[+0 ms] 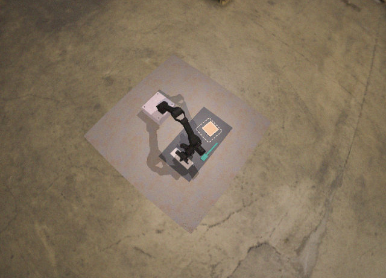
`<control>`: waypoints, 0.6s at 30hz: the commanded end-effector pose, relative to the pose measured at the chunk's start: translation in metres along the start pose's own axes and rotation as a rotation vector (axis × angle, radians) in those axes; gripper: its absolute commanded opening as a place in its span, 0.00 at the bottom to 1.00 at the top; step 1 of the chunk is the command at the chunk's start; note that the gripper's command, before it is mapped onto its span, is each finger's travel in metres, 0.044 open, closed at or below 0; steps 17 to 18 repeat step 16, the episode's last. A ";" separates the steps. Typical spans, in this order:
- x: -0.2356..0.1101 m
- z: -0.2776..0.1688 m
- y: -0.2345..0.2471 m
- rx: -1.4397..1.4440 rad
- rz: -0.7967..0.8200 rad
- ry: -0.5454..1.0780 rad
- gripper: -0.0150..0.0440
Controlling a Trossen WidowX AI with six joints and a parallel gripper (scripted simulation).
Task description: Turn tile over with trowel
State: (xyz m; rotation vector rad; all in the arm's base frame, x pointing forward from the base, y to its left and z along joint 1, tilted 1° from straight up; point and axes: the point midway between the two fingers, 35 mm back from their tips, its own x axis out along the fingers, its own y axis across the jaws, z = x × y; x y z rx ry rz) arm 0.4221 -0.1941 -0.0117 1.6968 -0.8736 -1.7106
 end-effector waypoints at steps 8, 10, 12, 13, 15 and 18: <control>-0.057 -0.001 -0.001 -0.001 -0.001 0.009 0.76; -0.064 0.003 0.006 -0.001 -0.002 0.009 0.76; -0.082 0.016 0.024 0.001 -0.003 0.010 0.76; -0.092 0.024 0.033 0.001 -0.004 0.011 0.76; -0.110 0.042 0.051 0.002 -0.005 0.012 0.76; -0.117 0.050 0.058 0.003 -0.006 0.012 0.76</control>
